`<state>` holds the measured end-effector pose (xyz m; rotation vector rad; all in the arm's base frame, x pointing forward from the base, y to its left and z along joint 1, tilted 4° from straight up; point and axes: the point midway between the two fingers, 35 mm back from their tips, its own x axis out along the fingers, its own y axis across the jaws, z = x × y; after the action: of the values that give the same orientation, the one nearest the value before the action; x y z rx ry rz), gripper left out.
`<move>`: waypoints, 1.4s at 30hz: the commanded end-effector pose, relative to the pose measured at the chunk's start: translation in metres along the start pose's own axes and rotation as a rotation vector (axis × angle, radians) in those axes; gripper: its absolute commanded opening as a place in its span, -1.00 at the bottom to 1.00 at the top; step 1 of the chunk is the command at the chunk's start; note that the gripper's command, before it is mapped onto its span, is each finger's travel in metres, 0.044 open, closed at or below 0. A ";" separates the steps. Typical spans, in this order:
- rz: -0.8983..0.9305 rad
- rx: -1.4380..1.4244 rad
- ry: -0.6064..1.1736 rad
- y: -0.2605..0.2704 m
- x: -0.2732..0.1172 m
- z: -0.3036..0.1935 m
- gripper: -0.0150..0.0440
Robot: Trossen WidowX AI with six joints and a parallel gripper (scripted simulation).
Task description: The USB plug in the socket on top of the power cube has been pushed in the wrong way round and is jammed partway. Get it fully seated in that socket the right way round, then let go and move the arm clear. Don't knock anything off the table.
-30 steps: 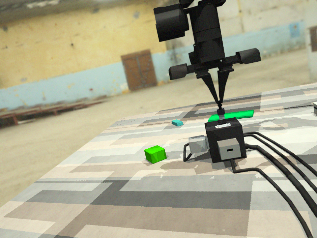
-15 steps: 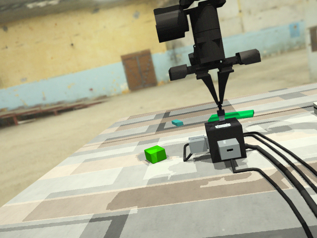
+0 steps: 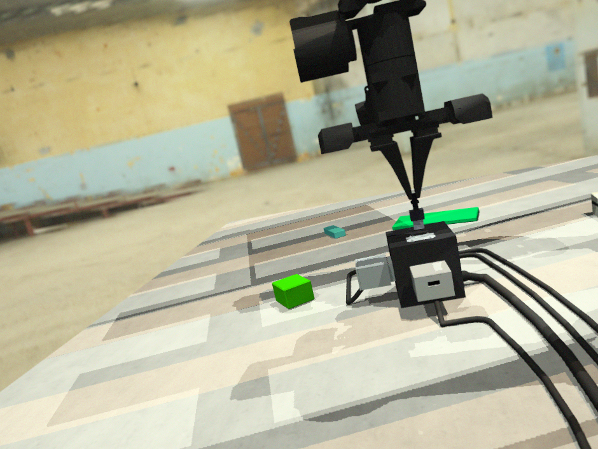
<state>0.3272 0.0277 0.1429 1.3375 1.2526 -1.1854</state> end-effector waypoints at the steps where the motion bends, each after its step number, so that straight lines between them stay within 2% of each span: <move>1: 0.000 -0.005 0.006 0.000 0.001 -0.001 -0.49; 42: 0.000 -0.012 0.016 0.001 0.006 -0.002 -0.49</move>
<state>0.3280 0.0295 0.1380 1.3398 1.2649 -1.1725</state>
